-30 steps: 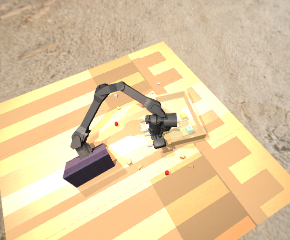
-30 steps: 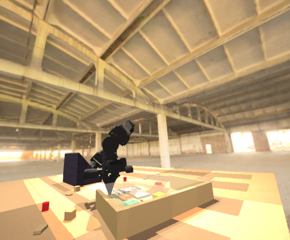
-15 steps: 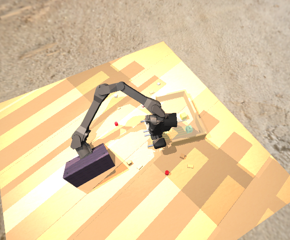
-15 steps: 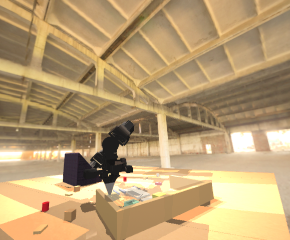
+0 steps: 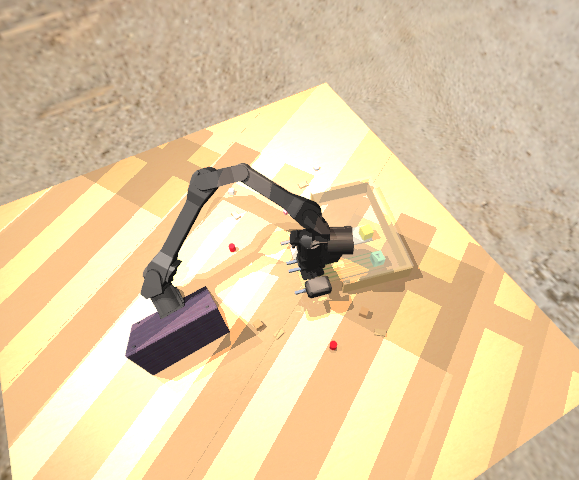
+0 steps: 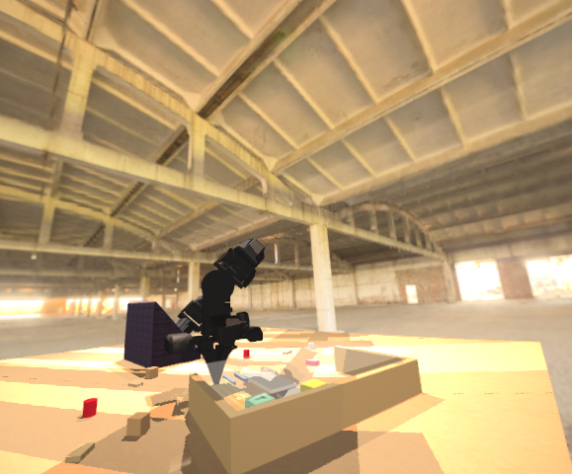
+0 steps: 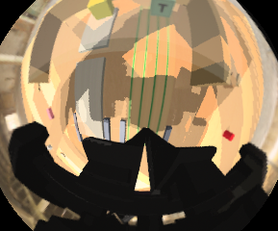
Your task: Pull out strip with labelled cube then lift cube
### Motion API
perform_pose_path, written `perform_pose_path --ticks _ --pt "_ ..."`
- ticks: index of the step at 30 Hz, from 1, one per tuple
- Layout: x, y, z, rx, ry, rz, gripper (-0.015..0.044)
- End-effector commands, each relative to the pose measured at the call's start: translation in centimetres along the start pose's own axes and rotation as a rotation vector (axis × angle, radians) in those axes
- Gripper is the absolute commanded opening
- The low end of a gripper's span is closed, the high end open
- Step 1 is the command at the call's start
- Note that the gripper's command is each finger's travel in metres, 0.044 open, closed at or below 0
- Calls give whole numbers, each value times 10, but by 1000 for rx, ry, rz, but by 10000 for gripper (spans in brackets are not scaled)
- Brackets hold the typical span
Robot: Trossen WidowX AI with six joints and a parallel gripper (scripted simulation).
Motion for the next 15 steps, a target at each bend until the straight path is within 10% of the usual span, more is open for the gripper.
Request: perform_pose_path --ticks 1,15 --pt "3 0 0 4 -3 4 0" --pt "5 0 0 4 -3 4 0"
Point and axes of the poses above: the point midway between the two fingers, 35 mm back from their tips, its own x axis out along the fingers, its own z axis across the jaws, y = z × x, the point moved 2 cm from there along -x, back along the fingers, and after that the axes turned 2 degrees about x, right-handed, at the moved point
